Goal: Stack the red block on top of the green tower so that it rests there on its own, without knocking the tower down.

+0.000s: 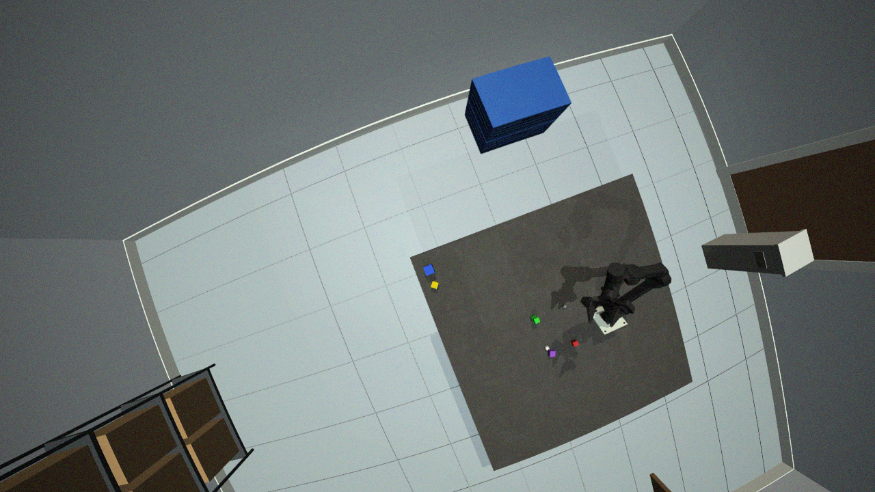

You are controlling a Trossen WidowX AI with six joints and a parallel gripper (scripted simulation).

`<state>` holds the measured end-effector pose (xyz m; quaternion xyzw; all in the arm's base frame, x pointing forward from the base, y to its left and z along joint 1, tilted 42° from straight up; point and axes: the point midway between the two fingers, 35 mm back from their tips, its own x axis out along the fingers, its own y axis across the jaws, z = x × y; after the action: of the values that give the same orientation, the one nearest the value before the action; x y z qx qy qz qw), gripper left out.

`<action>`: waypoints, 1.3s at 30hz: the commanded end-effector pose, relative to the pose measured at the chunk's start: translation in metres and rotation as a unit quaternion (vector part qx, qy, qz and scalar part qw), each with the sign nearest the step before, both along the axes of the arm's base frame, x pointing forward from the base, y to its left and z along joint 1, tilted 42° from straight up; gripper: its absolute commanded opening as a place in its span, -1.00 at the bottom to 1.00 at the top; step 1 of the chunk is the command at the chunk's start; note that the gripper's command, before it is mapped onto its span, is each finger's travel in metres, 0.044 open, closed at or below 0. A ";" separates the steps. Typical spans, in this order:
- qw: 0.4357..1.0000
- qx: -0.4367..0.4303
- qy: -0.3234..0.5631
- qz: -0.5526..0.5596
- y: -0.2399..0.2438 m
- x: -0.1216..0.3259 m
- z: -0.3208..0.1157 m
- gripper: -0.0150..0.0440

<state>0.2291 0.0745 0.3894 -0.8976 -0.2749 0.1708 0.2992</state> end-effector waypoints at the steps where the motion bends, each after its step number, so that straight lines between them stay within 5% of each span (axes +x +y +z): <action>1: 1.000 0.003 0.005 -0.001 0.000 0.001 -0.001 0.95; 11: 0.948 0.163 0.261 -0.085 0.004 0.045 -0.064 1.00; 22: 0.786 0.289 0.492 -0.236 0.018 0.071 -0.145 1.00; 39: 0.464 0.364 0.607 -0.532 0.039 0.066 -0.264 1.00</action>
<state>0.3009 0.1114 0.1505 -0.3909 0.3960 0.3979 0.7294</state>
